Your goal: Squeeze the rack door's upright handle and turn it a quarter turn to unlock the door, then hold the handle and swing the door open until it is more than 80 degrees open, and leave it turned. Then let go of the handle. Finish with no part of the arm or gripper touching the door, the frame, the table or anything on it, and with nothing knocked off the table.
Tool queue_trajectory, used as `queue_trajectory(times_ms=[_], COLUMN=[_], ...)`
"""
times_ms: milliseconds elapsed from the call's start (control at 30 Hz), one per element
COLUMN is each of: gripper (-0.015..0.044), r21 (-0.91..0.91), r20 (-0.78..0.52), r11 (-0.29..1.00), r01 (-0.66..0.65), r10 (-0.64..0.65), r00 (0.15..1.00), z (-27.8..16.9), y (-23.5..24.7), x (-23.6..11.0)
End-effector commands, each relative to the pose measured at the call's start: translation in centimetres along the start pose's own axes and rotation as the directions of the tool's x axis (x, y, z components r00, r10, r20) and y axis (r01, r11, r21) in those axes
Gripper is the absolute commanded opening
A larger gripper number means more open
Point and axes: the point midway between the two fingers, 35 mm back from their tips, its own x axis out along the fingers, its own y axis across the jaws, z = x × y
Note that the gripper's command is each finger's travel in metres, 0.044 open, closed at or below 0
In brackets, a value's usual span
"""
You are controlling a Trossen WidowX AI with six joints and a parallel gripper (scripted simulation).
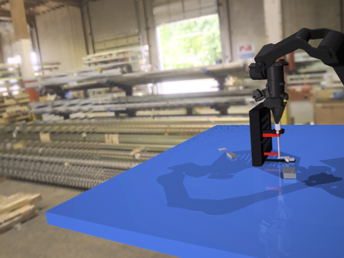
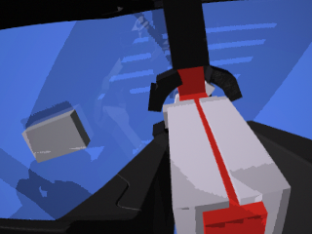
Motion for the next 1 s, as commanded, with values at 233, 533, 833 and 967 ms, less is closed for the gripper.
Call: queue_trajectory(times_ms=[233,533,833,967], gripper=[0.0033,0.0024,0.0024,0.0024], r21=[0.002,-0.169,-0.575,-0.725], r20=[-0.003,-0.003,-0.003,-0.003], r11=[1.000,0.986,0.818,0.689], r01=[0.002,0.001,0.000,-0.001], r10=[-0.002,-0.002,-0.002,-0.002], r00=[1.000,1.000,1.000,1.000], z=[-0.05,-0.05,-0.05,-0.05], y=[0.05,0.05,0.05,0.05], x=[0.13,0.13,0.13,0.13])
